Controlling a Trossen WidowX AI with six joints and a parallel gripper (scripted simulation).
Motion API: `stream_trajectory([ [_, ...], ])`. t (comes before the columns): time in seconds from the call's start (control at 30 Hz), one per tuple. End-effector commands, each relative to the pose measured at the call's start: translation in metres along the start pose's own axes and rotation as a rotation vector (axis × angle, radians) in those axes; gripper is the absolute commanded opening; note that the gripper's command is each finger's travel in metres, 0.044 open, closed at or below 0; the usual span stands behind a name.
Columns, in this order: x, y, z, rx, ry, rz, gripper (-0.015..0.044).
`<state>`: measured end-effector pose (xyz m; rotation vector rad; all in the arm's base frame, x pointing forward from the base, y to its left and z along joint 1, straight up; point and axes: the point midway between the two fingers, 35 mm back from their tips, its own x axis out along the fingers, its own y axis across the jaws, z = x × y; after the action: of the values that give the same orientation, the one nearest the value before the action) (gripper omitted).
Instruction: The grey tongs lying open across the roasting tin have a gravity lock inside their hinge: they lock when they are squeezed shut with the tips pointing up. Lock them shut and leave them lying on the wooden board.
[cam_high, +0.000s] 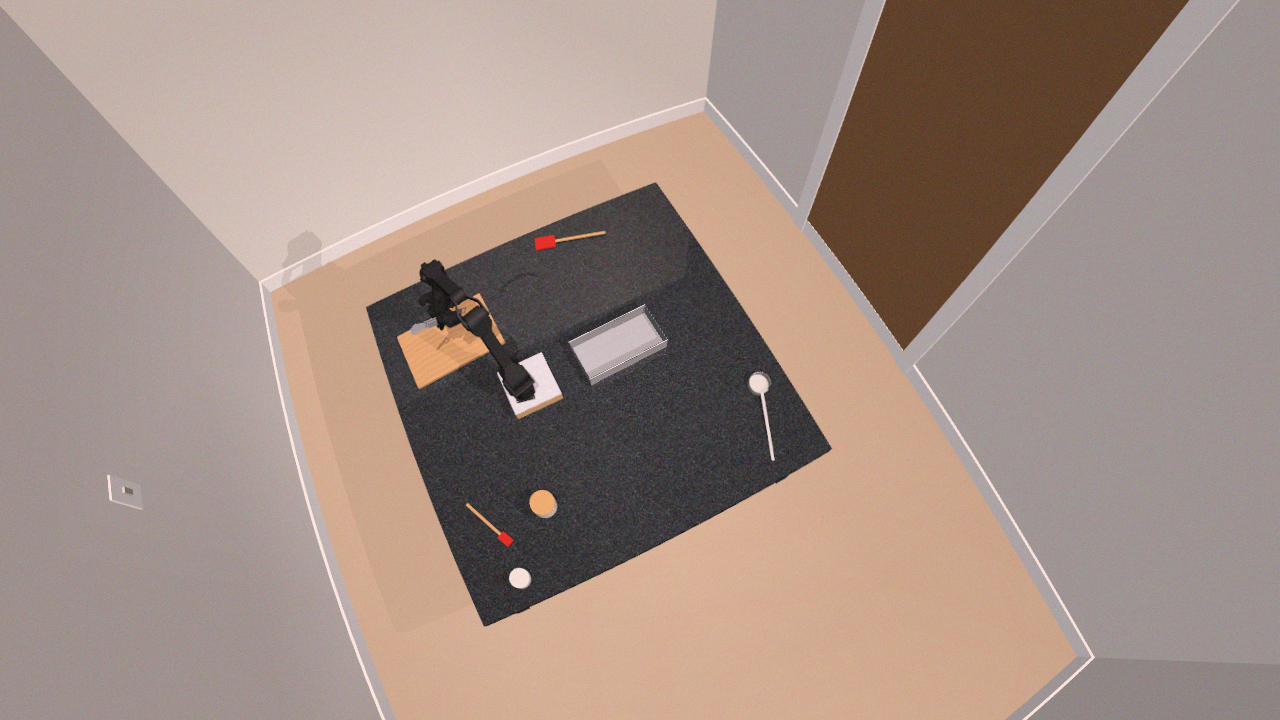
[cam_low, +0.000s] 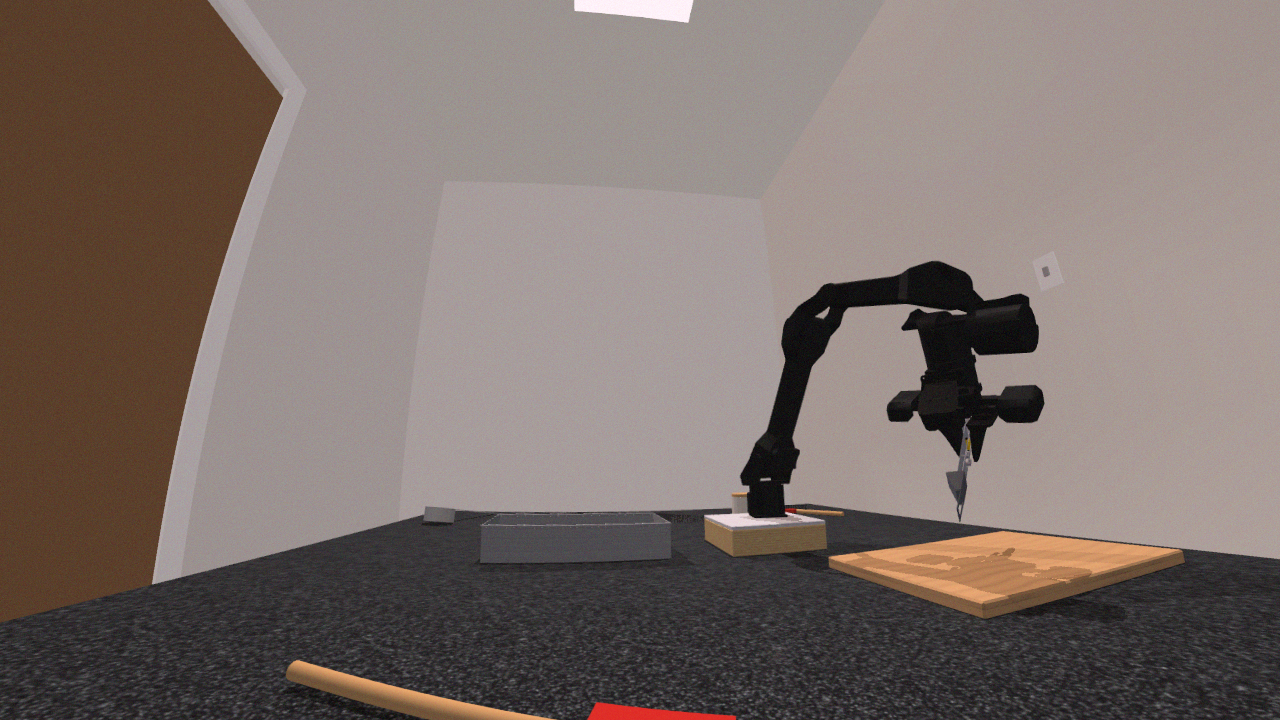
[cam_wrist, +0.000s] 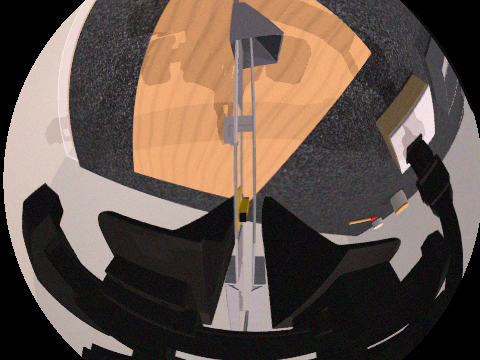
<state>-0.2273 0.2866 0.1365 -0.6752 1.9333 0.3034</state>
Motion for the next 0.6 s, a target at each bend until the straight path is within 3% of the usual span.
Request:
stream_trajectory([
  [0.0,0.001,-0.003,0.001,-0.017,0.129,-0.003,-0.015],
  [0.57,-0.03,0.008,0.017,-0.05,0.681,0.239,-0.015],
])
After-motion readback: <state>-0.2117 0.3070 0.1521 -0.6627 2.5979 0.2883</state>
